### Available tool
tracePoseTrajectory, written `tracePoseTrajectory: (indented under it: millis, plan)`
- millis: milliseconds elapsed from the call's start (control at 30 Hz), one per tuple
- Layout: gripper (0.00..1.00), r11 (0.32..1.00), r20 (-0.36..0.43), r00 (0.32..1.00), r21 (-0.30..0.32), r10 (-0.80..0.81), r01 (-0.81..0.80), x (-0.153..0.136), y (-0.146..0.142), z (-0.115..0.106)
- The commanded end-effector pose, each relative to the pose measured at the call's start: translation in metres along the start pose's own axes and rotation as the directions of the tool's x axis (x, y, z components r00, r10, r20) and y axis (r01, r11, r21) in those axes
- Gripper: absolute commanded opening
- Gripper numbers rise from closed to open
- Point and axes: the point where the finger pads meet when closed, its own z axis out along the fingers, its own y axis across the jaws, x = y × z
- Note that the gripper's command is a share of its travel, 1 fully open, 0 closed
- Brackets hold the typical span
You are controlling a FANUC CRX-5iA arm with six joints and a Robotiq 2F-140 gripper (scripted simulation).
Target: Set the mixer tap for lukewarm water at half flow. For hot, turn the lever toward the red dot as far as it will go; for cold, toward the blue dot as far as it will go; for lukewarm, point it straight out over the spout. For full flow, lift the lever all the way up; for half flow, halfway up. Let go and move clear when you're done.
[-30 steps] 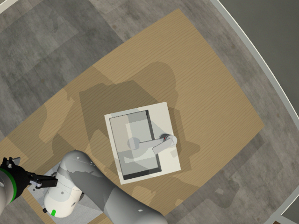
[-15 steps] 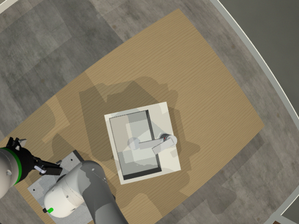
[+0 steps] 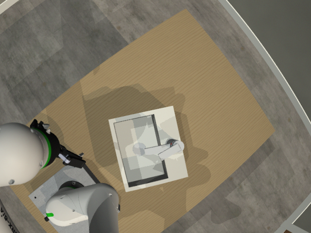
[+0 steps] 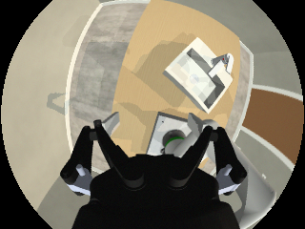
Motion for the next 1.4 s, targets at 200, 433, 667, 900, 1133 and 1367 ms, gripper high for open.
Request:
tracePoseTrajectory:
  millis: [200,433,667,900,1133,1367]
  plan:
    - [1.00,0.993,0.011,0.993,0.004,0.116,-0.116,0.075,0.048,0.005]
    - [1.00,0.976,0.009,0.976,0.002,0.216,-0.216,0.127,0.118,0.014]
    - [1.00,0.960,0.008,0.960,0.001,0.279,-0.279,0.152,0.175,0.023]
    - [1.00,0.935,0.008,0.935,0.000,0.355,-0.355,0.170,0.257,0.036]
    - [1.00,0.917,0.009,0.917,0.000,0.398,-0.398,0.172,0.309,0.045]
    - [1.00,0.916,0.009,0.916,0.000,0.401,-0.401,0.172,0.312,0.046]
